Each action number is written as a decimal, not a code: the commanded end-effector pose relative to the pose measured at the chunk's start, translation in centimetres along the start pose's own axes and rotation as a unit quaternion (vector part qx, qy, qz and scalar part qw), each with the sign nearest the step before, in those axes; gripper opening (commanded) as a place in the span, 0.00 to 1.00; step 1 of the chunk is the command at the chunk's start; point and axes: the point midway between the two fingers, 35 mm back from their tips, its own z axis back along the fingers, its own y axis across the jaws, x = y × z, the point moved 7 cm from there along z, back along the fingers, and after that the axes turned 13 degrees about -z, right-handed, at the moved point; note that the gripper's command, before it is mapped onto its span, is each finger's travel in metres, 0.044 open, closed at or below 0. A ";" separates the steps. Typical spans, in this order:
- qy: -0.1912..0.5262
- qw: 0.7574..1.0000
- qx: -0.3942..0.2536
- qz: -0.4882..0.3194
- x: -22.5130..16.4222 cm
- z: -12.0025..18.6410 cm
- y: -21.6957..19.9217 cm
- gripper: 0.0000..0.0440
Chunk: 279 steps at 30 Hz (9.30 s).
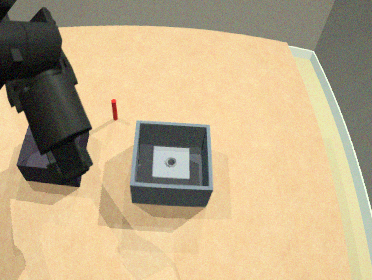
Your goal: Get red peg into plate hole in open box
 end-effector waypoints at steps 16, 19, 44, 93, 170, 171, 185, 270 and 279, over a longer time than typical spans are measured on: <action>-0.134 0.963 0.117 -0.204 9.4 -2.5 -0.9 1.00; -0.155 0.947 0.145 -0.239 11.3 -2.6 -1.1 1.00; -0.206 0.747 0.450 -0.444 25.3 1.9 -0.5 1.00; 0.352 0.340 0.813 -0.316 28.4 26.2 3.4 1.00; 0.872 0.155 0.092 0.455 14.3 49.2 -13.4 1.00; 0.869 0.156 0.085 0.462 14.3 49.5 -13.6 1.00; 0.836 0.168 0.030 0.522 13.5 53.6 -16.2 1.00; 0.814 0.342 -0.029 0.468 2.3 53.2 -10.5 0.00; 0.818 0.349 -0.045 0.455 -2.2 52.0 -10.3 0.00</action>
